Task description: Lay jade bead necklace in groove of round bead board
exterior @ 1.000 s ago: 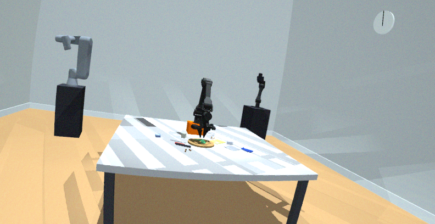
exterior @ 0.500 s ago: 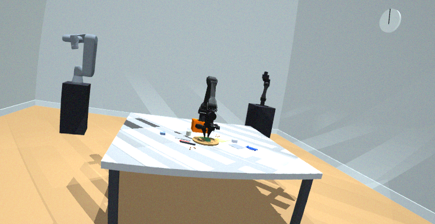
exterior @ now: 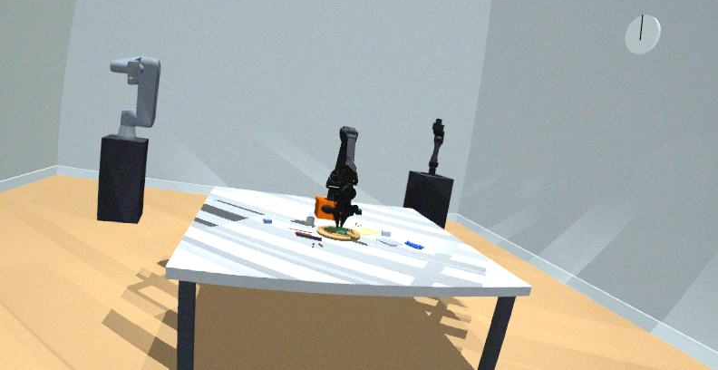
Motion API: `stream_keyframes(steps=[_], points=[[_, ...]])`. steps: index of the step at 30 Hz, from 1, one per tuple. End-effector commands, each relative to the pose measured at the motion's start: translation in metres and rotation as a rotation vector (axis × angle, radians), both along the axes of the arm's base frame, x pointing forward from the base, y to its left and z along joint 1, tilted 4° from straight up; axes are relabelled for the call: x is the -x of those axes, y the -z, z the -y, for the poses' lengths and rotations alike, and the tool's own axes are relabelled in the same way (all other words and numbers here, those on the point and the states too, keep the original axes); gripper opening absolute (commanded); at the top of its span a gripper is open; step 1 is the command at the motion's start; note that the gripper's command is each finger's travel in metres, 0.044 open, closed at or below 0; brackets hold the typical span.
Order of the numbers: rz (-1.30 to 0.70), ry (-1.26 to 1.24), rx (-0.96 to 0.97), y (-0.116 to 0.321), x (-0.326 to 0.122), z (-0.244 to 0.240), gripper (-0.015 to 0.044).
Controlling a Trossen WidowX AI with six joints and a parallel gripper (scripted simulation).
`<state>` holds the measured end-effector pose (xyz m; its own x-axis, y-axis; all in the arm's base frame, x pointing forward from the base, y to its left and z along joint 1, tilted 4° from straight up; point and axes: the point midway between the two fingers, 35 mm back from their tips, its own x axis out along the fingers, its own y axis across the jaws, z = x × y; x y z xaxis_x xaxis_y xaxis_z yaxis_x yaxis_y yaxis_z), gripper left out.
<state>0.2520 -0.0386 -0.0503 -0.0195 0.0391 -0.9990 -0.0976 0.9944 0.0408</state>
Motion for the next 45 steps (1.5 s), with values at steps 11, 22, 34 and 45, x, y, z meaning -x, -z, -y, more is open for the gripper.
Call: stream_keyframes(steps=[11, 22, 34, 45], points=[[0.000, 0.000, 0.000, 0.000, 0.000, 0.000, 0.0000], [0.000, 0.000, 0.000, 0.000, 0.000, 0.000, 0.0000], [-0.007, 0.005, -0.005, -0.007, 0.007, -0.010, 0.0000], [-0.007, 0.005, -0.006, -0.006, 0.009, -0.013, 0.0000]])
